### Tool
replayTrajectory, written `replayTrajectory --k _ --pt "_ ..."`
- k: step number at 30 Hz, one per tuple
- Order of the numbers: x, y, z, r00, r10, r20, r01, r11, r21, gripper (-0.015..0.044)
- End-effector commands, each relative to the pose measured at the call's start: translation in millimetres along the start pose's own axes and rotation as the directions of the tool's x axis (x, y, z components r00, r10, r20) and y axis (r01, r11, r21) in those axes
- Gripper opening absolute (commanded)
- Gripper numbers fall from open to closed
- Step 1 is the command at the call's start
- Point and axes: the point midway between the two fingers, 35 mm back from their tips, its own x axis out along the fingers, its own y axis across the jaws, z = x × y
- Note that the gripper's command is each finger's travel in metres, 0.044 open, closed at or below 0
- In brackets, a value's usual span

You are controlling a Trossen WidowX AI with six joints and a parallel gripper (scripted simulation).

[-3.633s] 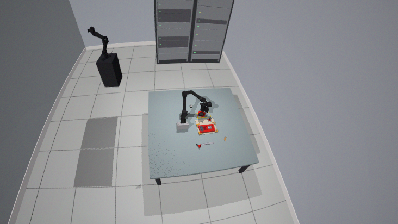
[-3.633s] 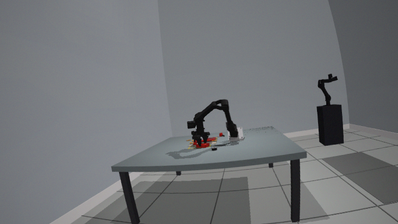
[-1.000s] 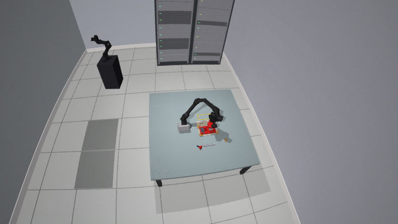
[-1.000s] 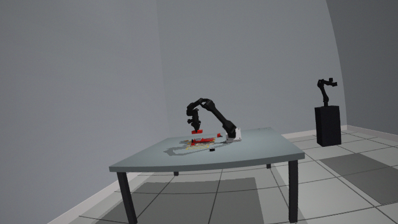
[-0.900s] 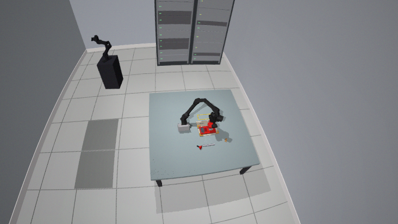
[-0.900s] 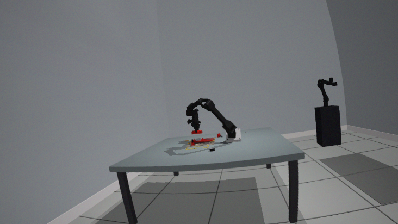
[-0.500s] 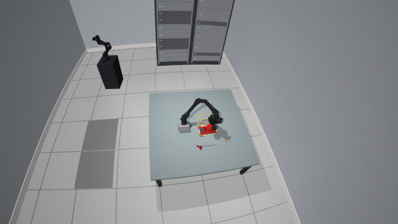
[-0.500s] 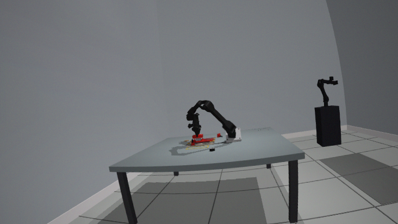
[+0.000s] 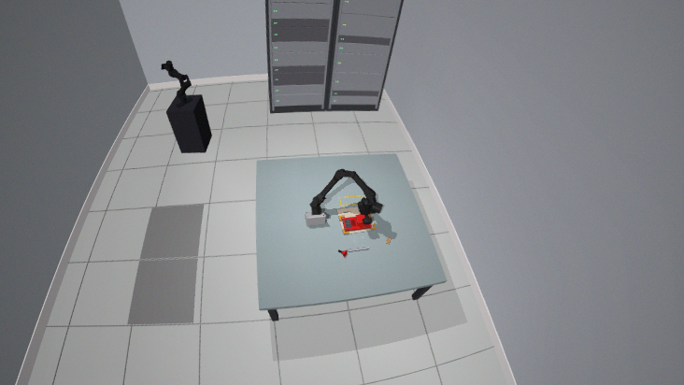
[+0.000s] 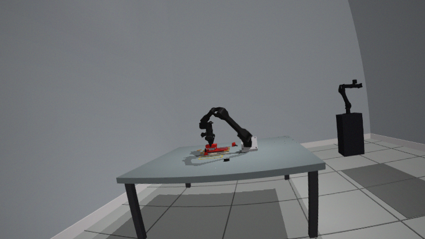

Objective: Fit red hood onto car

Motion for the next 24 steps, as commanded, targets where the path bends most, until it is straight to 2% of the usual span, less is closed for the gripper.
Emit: replayTrajectory --k 1,24 --pt "0.7 0.0 0.2 1.000 0.003 0.002 -0.003 1.000 0.004 0.0000" --pt "5.7 -1.1 0.5 1.000 0.003 0.002 -0.003 1.000 0.004 0.0000"
